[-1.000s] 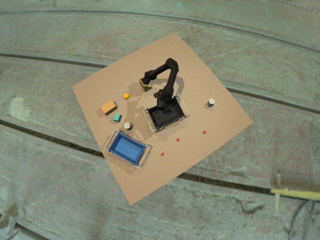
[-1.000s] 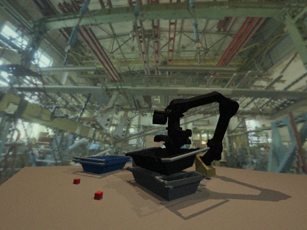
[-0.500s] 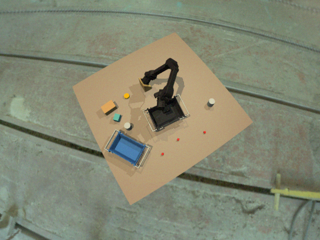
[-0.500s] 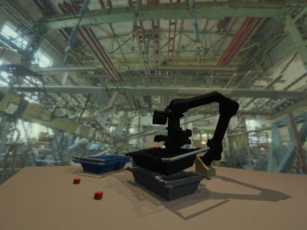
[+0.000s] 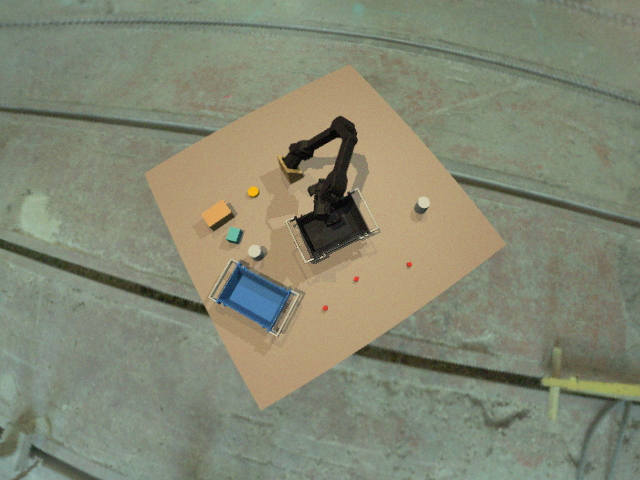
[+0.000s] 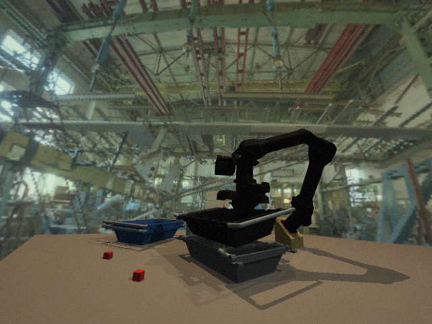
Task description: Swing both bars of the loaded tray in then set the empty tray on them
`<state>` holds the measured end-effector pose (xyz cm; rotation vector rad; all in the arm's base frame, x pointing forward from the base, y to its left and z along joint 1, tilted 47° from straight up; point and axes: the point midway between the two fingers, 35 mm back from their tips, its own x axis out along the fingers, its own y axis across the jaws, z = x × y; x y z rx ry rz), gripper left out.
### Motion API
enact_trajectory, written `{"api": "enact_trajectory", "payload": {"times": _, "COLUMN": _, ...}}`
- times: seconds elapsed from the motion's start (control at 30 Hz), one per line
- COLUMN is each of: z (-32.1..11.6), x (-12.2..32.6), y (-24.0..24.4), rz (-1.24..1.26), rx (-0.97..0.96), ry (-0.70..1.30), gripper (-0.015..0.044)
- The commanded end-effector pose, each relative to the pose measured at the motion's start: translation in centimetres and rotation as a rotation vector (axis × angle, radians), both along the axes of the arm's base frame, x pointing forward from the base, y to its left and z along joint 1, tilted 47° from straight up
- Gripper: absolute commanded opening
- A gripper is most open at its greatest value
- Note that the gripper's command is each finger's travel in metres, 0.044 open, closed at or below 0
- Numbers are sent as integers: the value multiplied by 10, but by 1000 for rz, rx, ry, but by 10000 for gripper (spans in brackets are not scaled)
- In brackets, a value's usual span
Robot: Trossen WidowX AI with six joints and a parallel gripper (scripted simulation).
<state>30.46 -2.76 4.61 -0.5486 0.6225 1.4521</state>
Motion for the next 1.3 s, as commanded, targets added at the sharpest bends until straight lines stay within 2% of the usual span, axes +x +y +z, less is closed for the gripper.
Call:
{"api": "enact_trajectory", "payload": {"times": 0.0, "z": -1, "x": -3, "y": 6, "rz": 21, "rx": 4, "ry": 10, "gripper": 0}}
{"api": "enact_trajectory", "payload": {"times": 1.27, "z": -5, "x": -6, "y": 13, "rz": 21, "rx": 4, "ry": 11, "gripper": 0}}
